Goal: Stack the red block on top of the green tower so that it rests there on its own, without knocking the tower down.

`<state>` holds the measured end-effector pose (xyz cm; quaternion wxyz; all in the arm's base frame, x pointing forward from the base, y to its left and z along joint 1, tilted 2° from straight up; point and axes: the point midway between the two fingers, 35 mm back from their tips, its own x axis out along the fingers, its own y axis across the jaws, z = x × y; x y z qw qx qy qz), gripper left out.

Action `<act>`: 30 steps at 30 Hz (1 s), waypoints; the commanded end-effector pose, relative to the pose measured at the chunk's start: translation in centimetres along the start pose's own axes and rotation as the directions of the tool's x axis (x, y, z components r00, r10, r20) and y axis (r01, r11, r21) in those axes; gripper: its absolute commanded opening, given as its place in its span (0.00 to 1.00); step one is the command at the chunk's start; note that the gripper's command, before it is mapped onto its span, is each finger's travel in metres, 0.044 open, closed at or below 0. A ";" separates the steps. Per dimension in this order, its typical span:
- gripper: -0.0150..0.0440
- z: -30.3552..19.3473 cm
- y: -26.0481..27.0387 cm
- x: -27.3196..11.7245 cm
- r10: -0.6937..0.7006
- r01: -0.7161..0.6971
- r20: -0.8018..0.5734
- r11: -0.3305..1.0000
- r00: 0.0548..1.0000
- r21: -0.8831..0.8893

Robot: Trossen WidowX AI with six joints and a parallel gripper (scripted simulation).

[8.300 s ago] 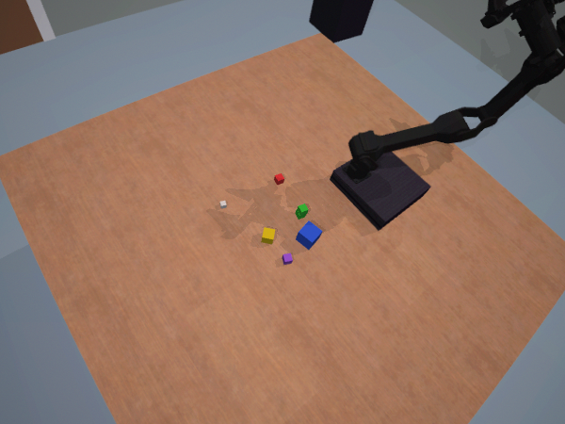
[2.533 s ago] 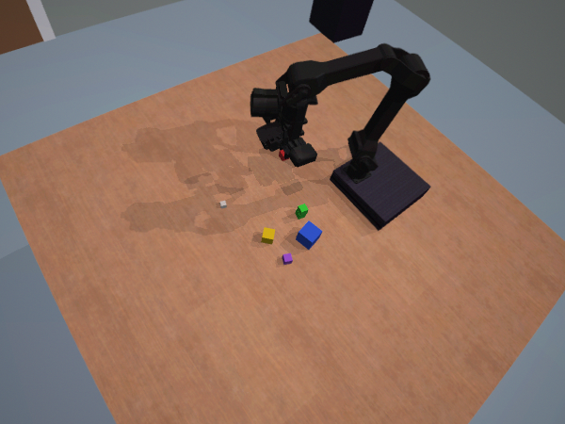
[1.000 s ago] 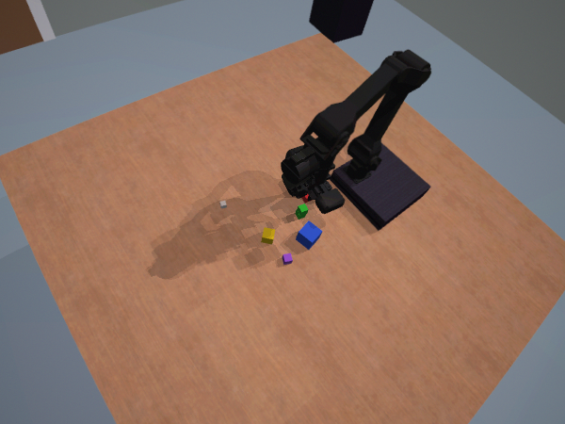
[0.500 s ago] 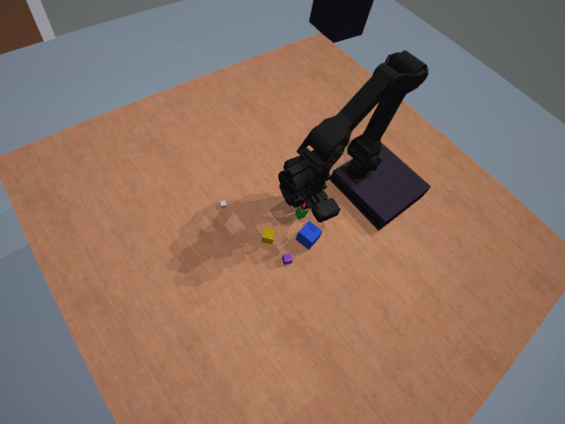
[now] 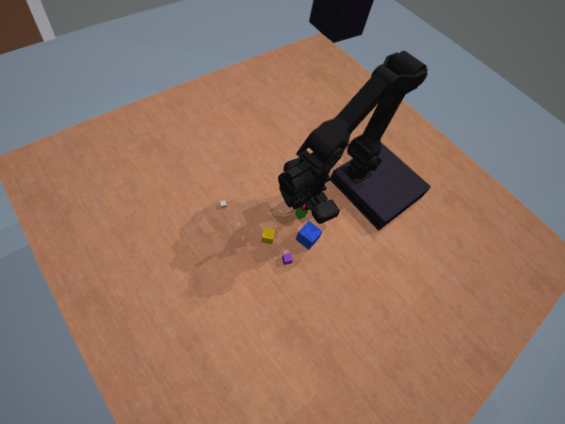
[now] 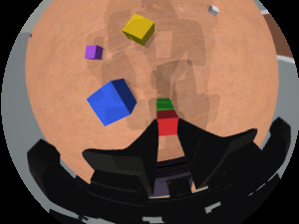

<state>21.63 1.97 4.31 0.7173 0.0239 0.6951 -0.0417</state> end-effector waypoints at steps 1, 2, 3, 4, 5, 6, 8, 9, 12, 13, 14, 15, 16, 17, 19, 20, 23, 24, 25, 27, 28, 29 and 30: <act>0.25 0.0 0.0 0.1 -0.002 0.002 -0.001 1.000 1.000 -0.002; 0.25 0.0 0.0 0.1 -0.002 0.002 -0.001 1.000 1.000 -0.002; 0.25 0.0 0.0 0.1 -0.002 0.002 -0.001 1.000 1.000 -0.002; 0.25 0.0 0.0 0.1 -0.002 0.002 -0.001 1.000 1.000 -0.002; 0.25 0.0 0.0 0.1 -0.002 0.002 -0.001 1.000 1.000 -0.002; 0.25 0.0 0.0 0.1 -0.002 0.002 -0.001 1.000 1.000 -0.002; 0.25 0.0 0.0 0.1 -0.002 0.002 -0.001 1.000 1.000 -0.002; 0.25 0.0 0.0 0.2 -0.002 0.002 -0.001 1.000 1.000 -0.002; 0.25 0.0 0.0 0.2 -0.002 0.002 -0.001 1.000 1.000 -0.002; 0.25 0.0 0.0 0.2 -0.002 0.002 -0.001 1.000 1.000 -0.002; 0.25 0.0 0.0 0.2 -0.002 0.002 -0.001 1.000 1.000 -0.002; 0.25 0.0 0.0 0.2 -0.002 0.002 -0.001 1.000 1.000 -0.002; 0.25 0.0 0.0 0.2 -0.002 0.002 -0.001 1.000 1.000 -0.002; 0.25 0.0 0.0 0.2 -0.002 0.002 -0.001 1.000 1.000 -0.002; 0.25 0.0 0.0 0.0 -0.002 0.002 -0.001 1.000 1.000 -0.002; 0.25 0.0 0.0 -0.2 -0.002 0.002 -0.001 1.000 1.000 -0.002; 0.39 -0.1 0.0 0.1 0.000 0.000 -0.002 1.000 1.000 0.000; 0.43 -0.1 0.0 0.1 0.000 0.000 -0.002 1.000 1.000 0.000; 0.48 -0.1 0.0 0.1 0.000 0.000 -0.002 1.000 1.000 0.000; 0.57 -0.1 0.0 0.1 0.000 0.000 -0.002 1.000 1.000 0.000; 0.61 -0.1 0.0 0.1 0.000 0.000 -0.002 1.000 1.000 0.000; 0.65 -0.1 0.0 0.1 0.000 0.000 -0.002 1.000 1.000 0.000; 0.70 -0.1 0.0 0.1 0.000 0.000 -0.002 1.000 1.000 0.000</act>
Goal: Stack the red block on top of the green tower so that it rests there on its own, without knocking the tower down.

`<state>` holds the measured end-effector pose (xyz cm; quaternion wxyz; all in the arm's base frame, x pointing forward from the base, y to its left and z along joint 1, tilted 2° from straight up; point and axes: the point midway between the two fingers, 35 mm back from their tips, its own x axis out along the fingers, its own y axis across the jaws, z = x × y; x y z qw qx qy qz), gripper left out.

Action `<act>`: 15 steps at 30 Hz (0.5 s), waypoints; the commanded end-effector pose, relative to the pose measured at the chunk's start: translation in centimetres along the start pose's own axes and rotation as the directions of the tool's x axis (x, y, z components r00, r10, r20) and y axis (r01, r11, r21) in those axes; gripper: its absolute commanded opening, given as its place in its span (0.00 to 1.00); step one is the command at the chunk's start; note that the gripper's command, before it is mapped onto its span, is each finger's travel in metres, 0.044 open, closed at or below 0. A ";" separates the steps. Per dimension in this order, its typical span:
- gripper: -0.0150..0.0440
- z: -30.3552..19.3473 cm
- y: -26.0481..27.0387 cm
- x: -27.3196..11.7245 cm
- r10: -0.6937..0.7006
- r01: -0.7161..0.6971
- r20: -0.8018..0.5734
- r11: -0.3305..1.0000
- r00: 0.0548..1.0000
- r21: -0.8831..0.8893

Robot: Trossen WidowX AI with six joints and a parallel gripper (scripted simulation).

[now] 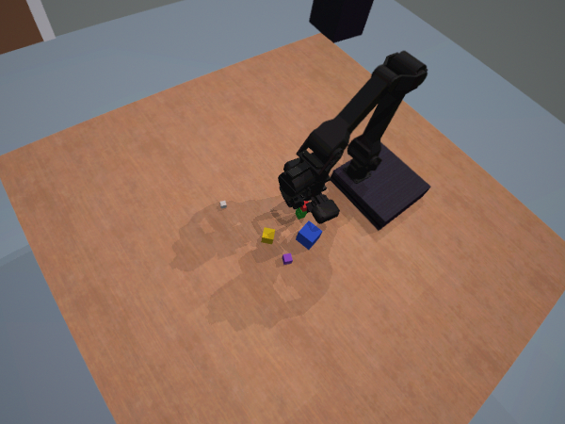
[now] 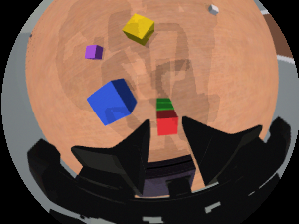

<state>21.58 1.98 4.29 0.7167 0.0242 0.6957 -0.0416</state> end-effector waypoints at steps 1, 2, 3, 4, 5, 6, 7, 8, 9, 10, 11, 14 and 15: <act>0.74 0.0 0.0 0.0 -0.001 0.001 0.000 1.000 1.000 0.000; 0.79 0.0 0.0 0.0 -0.001 0.001 0.000 1.000 1.000 0.000; 0.83 0.0 0.0 0.0 -0.001 0.001 0.000 1.000 1.000 0.000; 0.88 0.0 0.0 0.0 -0.001 0.001 0.000 1.000 1.000 0.000; 0.92 0.0 0.0 0.0 -0.001 0.001 0.000 1.000 1.000 0.000; 0.97 0.0 0.0 0.0 -0.001 0.001 0.000 1.000 1.000 0.000; 1.00 0.0 0.0 0.0 -0.001 0.001 0.000 1.000 1.000 0.000; 1.00 0.0 0.0 0.0 -0.001 0.001 0.000 1.000 1.000 0.000; 1.00 0.0 0.0 0.0 -0.001 0.001 0.000 1.000 1.000 0.000; 1.00 0.0 0.0 0.0 -0.001 0.001 0.000 1.000 1.000 0.000; 1.00 0.0 0.0 0.0 -0.001 0.001 0.000 1.000 1.000 0.000; 1.00 0.0 0.0 0.0 -0.001 0.001 0.000 1.000 1.000 0.000; 1.00 0.0 0.0 0.0 -0.001 0.001 0.000 1.000 1.000 0.000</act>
